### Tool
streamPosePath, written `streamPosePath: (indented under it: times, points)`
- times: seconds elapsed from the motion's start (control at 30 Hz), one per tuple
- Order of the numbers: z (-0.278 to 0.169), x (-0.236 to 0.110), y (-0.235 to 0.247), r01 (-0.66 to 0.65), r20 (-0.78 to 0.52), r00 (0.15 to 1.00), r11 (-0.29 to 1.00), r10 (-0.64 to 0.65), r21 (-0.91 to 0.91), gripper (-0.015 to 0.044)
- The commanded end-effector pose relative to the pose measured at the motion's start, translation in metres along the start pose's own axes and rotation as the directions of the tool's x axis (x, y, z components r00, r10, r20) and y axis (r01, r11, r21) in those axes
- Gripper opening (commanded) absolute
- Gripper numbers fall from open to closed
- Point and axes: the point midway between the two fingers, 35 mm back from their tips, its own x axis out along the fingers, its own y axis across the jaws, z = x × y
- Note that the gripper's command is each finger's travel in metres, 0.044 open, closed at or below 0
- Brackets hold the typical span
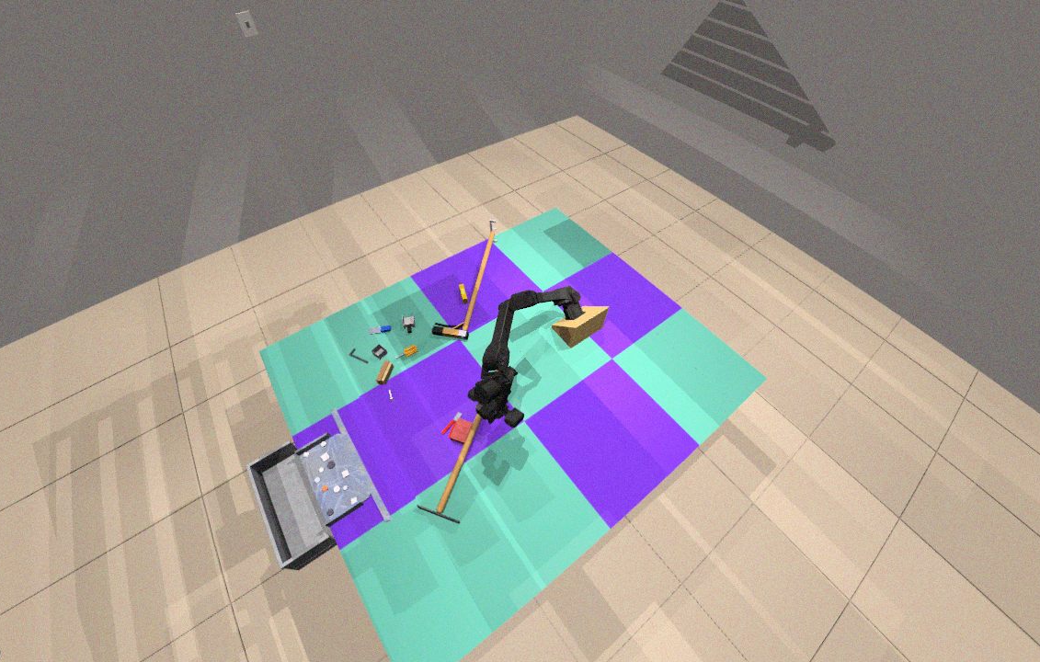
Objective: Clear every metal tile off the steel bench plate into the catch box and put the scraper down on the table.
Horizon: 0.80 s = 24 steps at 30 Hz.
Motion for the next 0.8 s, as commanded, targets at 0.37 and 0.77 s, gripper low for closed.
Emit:
streamPosePath:
  times: [0.37,0.77]
  points:
    - [-0.019,0.032,-0.001,0.011,-0.016,1.0,1.0,-0.011,-0.01,0.0]
    - [-0.034,0.054,-0.002,0.017,-0.027,0.999,1.0,-0.017,-0.013,0.0]
